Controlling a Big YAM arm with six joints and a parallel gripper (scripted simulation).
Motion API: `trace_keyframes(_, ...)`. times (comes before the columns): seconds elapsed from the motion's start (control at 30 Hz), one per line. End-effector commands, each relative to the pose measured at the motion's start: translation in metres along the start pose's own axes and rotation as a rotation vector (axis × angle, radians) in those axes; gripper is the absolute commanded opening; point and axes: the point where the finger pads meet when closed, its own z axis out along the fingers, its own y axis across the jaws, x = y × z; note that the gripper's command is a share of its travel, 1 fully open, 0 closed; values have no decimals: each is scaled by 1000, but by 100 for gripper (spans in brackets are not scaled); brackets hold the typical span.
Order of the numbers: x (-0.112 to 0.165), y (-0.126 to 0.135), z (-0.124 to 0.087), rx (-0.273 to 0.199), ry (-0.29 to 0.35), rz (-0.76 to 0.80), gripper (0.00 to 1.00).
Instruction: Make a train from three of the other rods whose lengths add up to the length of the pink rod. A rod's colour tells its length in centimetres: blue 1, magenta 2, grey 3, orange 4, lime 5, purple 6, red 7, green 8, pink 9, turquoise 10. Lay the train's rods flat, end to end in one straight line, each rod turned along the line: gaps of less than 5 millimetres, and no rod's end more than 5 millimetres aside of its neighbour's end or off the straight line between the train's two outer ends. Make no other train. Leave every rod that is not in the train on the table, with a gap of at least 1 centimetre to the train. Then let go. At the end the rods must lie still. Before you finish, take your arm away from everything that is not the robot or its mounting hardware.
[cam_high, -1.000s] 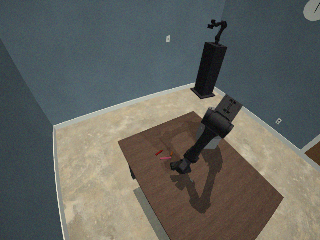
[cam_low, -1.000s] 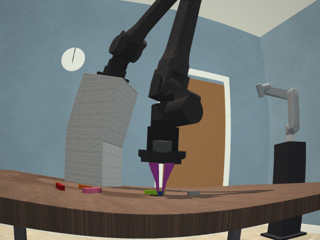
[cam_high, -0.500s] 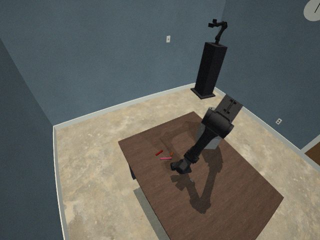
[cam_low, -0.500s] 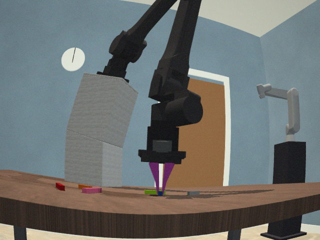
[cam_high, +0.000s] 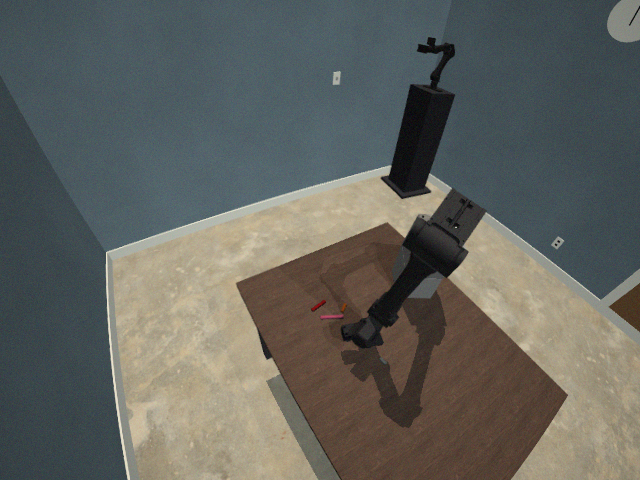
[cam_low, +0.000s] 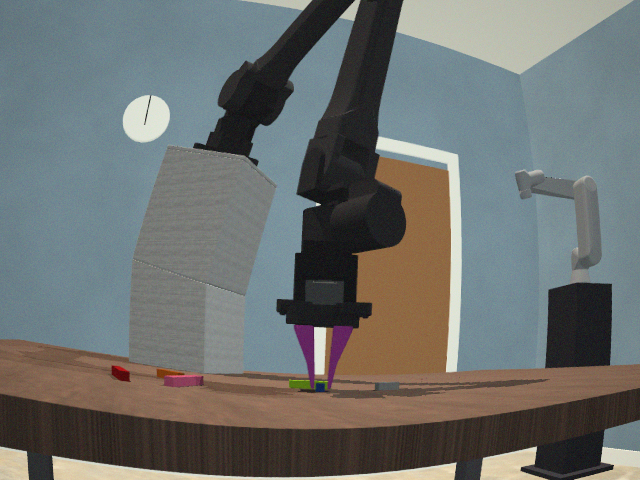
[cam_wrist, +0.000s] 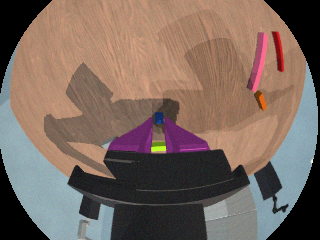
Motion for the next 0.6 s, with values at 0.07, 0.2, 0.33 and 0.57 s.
trace_keyframes(0.07,-4,5,2,-10,-19,-1,20)
trace_keyframes(0.2,-4,5,2,-10,-19,-1,24)
trace_keyframes(0.33,-4,5,2,-10,-19,-1,24)
trace_keyframes(0.57,-8,8,-4,-17,-28,-2,24)
